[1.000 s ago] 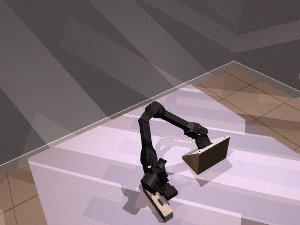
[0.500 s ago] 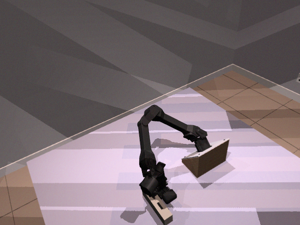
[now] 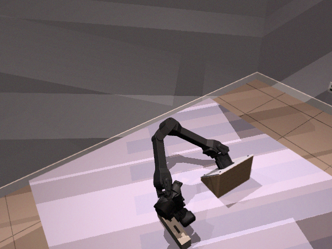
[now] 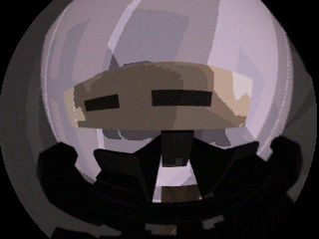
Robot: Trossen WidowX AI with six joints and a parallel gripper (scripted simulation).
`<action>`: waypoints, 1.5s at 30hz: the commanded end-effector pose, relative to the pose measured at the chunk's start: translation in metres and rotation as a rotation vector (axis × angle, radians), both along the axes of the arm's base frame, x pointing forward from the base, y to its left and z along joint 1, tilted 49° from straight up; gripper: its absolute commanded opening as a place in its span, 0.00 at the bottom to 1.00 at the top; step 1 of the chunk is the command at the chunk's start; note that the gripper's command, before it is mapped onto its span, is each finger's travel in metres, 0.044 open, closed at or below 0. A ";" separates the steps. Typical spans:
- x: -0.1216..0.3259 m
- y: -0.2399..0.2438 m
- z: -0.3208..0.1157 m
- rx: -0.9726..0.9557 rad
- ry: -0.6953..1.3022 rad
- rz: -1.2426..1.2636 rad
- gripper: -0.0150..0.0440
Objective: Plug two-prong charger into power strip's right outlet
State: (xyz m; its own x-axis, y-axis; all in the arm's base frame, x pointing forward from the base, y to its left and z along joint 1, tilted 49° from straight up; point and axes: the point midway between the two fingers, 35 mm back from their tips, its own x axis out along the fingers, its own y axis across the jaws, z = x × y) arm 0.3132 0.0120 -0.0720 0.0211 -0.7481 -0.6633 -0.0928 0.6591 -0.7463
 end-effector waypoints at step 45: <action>0.019 0.000 0.000 0.004 -0.019 0.002 0.25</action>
State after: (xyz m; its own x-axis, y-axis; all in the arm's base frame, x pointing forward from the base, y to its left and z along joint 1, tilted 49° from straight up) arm 0.3212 0.0123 -0.0723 0.0098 -0.7507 -0.6606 -0.1102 0.6558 -0.7468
